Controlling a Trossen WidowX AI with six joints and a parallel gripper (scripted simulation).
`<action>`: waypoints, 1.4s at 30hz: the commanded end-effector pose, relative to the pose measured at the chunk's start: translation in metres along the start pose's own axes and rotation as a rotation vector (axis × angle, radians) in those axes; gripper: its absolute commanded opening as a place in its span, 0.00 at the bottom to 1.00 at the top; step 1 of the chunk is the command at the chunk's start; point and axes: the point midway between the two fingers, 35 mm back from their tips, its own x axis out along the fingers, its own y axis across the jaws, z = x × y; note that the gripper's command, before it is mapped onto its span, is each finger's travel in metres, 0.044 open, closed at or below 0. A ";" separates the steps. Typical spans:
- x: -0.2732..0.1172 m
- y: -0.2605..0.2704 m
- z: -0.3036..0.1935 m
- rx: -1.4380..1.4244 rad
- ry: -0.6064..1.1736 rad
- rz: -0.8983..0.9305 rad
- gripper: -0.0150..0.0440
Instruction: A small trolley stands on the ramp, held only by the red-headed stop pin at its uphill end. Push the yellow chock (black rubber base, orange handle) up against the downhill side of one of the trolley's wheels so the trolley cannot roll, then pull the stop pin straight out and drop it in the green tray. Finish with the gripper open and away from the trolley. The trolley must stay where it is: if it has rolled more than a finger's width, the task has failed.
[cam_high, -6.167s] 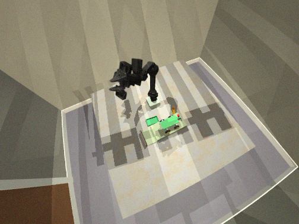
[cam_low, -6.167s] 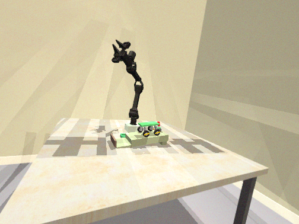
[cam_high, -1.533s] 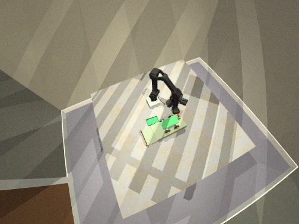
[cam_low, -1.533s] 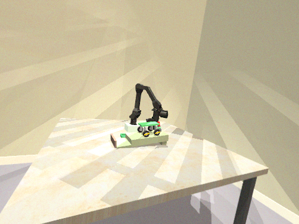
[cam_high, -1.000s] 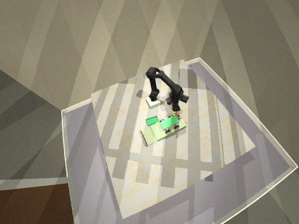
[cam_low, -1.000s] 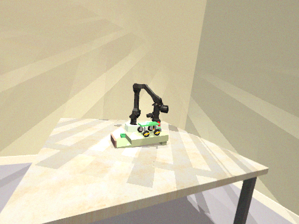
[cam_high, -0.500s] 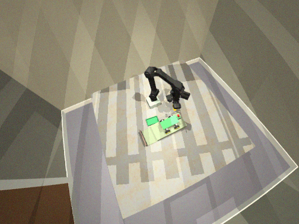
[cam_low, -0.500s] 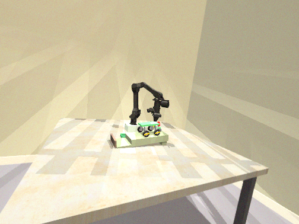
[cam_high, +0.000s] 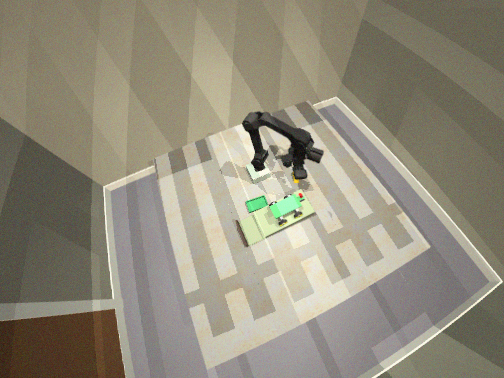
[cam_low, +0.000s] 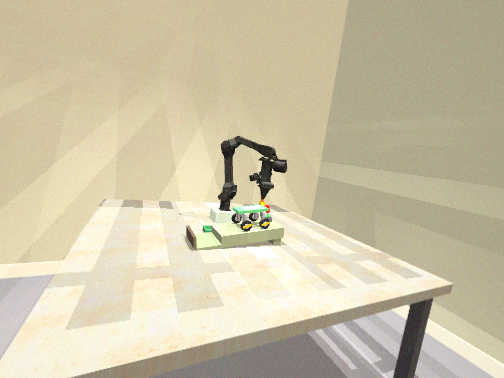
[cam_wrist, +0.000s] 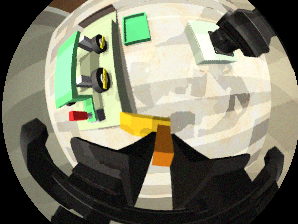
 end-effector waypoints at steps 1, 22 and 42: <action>-0.007 0.000 -0.001 0.005 0.002 -0.002 0.25; -0.007 -0.001 -0.001 -0.549 0.002 -0.001 0.25; -0.007 -0.001 -0.001 -1.103 0.003 0.001 0.25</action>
